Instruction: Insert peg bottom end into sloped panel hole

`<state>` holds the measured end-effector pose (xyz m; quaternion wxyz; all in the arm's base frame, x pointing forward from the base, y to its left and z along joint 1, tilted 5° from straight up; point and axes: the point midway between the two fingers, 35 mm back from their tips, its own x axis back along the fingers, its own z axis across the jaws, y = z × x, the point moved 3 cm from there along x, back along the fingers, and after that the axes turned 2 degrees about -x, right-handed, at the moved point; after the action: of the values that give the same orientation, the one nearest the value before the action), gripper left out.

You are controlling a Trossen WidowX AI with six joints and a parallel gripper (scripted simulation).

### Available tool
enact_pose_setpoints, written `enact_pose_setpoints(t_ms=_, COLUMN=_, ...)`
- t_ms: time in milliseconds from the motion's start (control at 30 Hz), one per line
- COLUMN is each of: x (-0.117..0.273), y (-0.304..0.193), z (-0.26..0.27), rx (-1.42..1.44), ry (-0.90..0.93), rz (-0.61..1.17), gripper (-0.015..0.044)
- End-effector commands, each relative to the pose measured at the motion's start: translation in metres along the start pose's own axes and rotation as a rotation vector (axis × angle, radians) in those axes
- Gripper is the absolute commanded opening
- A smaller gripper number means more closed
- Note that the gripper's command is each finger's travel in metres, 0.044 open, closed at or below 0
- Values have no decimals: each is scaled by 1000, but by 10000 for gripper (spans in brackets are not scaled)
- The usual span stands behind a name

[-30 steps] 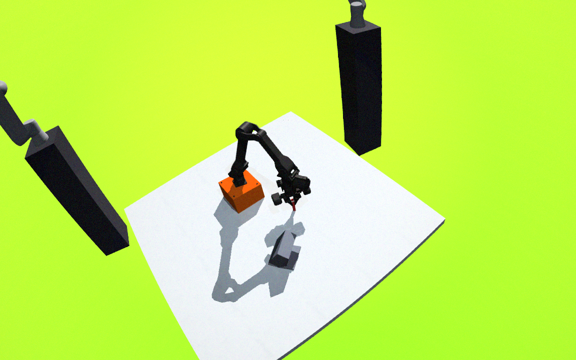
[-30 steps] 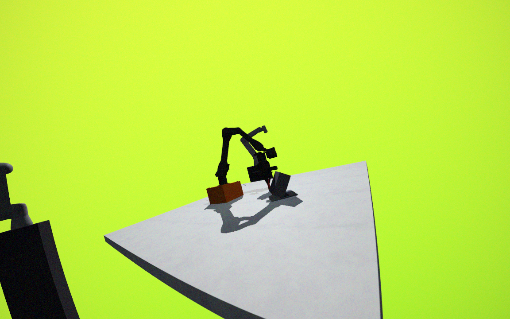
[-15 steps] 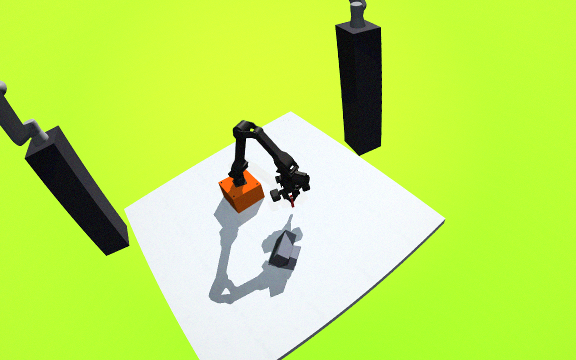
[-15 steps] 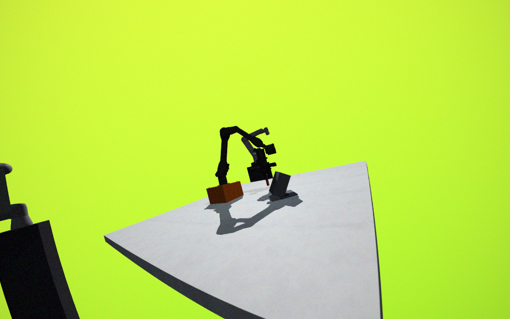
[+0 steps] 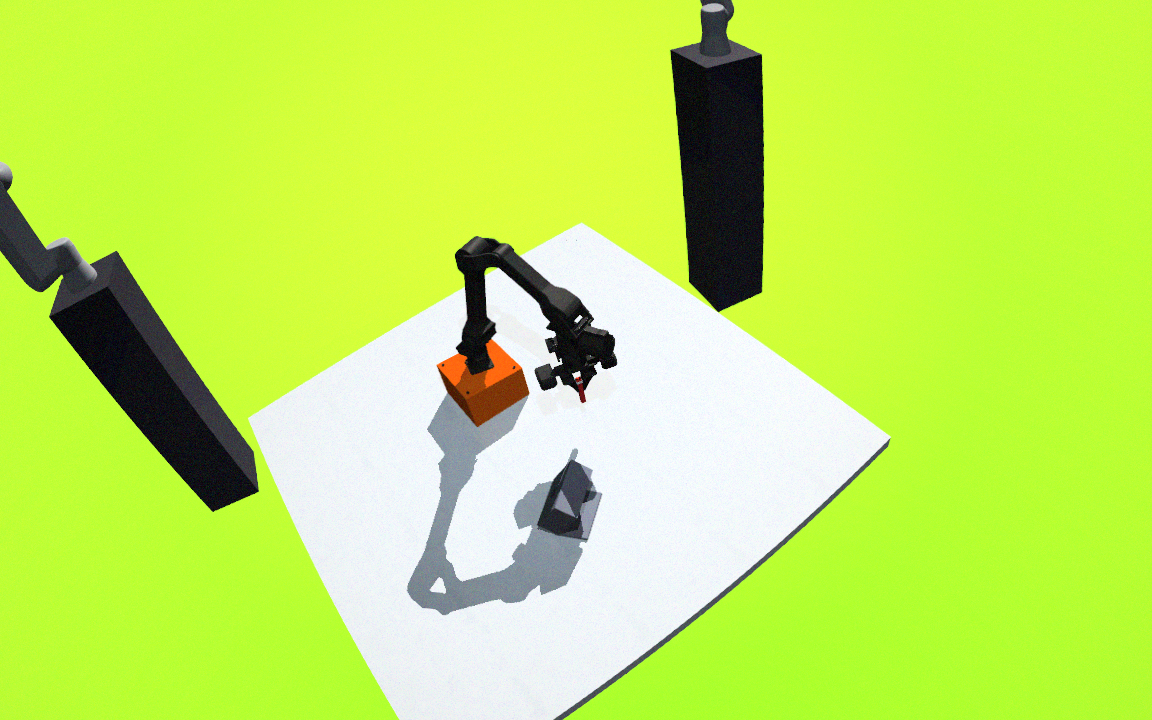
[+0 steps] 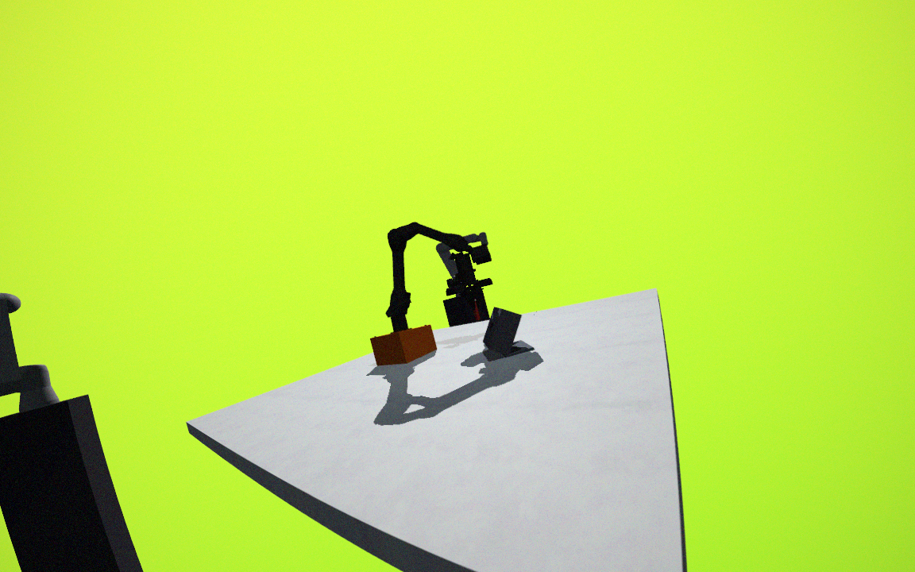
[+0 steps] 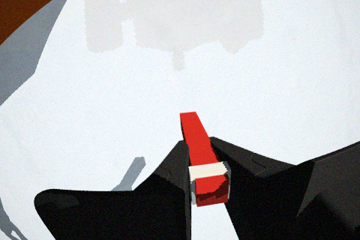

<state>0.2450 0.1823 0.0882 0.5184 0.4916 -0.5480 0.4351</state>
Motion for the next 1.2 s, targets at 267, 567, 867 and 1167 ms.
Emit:
enact_pose_setpoints(t_ms=267, x=1, y=-11, z=6, rx=-29, ry=-42, rz=-18, gripper=0)
enact_pose_setpoints(t_ms=567, x=-1, y=-20, z=12, rx=-54, ry=-74, rz=-32, gripper=0)
enact_pose_setpoints(t_ms=867, x=-2, y=-28, z=18, rx=-79, ry=-107, rz=-44, gripper=0)
enact_pose_setpoints(t_ms=1167, x=-4, y=-37, z=25, rx=-104, ry=-140, rz=-54, gripper=0)
